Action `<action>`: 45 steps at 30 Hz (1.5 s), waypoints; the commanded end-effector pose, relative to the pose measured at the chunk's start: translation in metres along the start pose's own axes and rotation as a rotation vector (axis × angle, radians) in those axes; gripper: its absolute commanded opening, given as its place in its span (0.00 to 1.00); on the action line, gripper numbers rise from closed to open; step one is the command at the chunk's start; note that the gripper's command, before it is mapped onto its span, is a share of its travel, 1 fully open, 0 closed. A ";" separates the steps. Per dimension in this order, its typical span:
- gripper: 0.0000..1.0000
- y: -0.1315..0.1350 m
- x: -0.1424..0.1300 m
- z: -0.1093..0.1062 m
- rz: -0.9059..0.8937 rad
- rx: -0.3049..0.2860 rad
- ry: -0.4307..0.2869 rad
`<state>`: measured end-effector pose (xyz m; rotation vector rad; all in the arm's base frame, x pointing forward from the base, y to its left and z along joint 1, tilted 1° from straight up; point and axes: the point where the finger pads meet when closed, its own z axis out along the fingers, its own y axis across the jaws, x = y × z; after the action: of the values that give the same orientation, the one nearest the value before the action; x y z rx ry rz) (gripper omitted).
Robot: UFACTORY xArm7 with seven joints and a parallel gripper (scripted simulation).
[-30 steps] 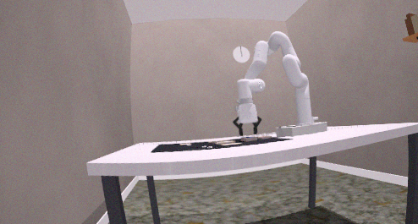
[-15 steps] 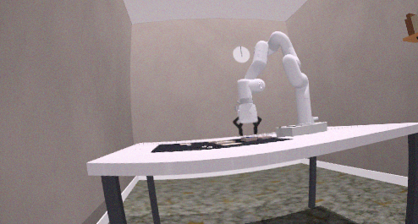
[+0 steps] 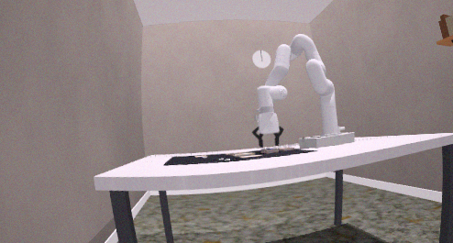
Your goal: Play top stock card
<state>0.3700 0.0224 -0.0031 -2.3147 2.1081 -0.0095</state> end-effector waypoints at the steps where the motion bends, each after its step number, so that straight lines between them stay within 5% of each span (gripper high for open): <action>1: 0.87 -0.001 0.000 0.000 0.000 0.003 0.001; 45: 0.87 -0.003 0.000 0.009 0.000 0.003 0.001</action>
<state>0.3715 0.0224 -0.0120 -2.3147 2.1081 -0.0096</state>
